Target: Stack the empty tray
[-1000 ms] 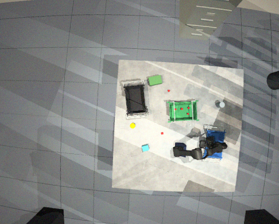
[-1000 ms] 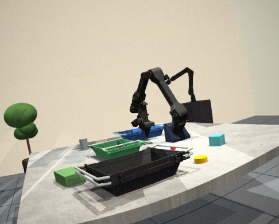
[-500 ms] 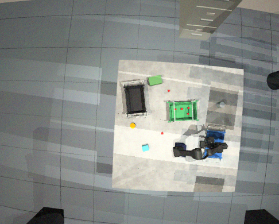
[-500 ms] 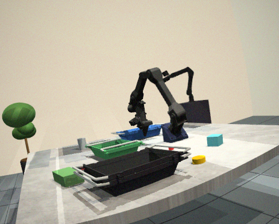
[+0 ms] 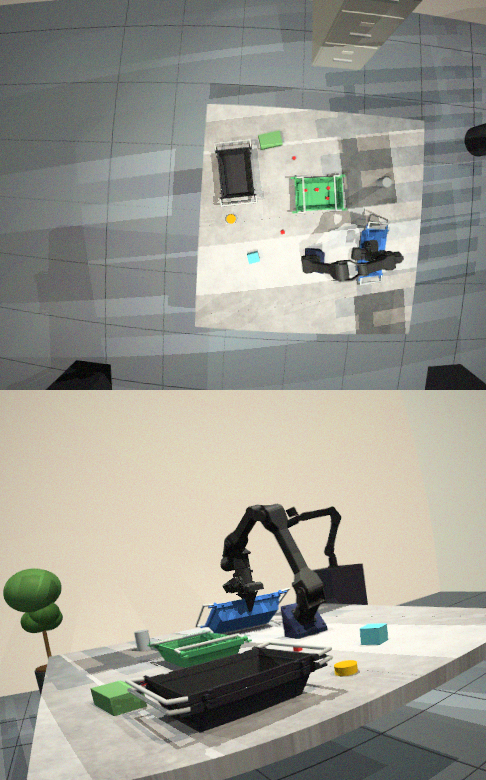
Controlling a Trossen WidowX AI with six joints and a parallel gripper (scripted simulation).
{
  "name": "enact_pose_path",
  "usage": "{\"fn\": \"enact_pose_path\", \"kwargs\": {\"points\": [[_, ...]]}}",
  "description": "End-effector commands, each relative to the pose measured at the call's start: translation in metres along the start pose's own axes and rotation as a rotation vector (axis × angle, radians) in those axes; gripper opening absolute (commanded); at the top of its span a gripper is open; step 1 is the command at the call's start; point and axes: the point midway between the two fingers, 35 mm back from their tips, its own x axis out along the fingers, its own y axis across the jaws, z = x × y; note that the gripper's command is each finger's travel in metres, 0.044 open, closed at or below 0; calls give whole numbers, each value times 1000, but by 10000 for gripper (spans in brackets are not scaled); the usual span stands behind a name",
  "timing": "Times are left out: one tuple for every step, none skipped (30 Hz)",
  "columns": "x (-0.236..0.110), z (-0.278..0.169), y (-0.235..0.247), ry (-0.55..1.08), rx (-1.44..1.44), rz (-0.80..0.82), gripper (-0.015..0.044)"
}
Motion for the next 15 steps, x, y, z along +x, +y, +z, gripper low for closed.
{"fn": "enact_pose_path", "kwargs": {"points": [[-12, 1, -5, -3, -10, -35, 0], [-12, 1, -5, -3, -10, -35, 0], [-12, 1, -5, -3, -10, -35, 0], [-12, 1, -5, -3, -10, -35, 0], [-12, 1, -5, -3, -10, -35, 0], [-12, 1, -5, -3, -10, -35, 0], [-12, 1, -5, -3, -10, -35, 0], [-12, 1, -5, -3, -10, -35, 0], [-12, 1, -5, -3, -10, -35, 0], [-12, 1, -6, -3, -10, -35, 0], [-13, 1, -7, -4, -10, -35, 0], [-14, 2, -8, -4, -10, -36, 0], [-16, 2, -9, -4, -10, -36, 0], [-18, 3, -11, -4, -9, -37, 0], [-21, 4, -13, -4, -9, -38, 0]]}}
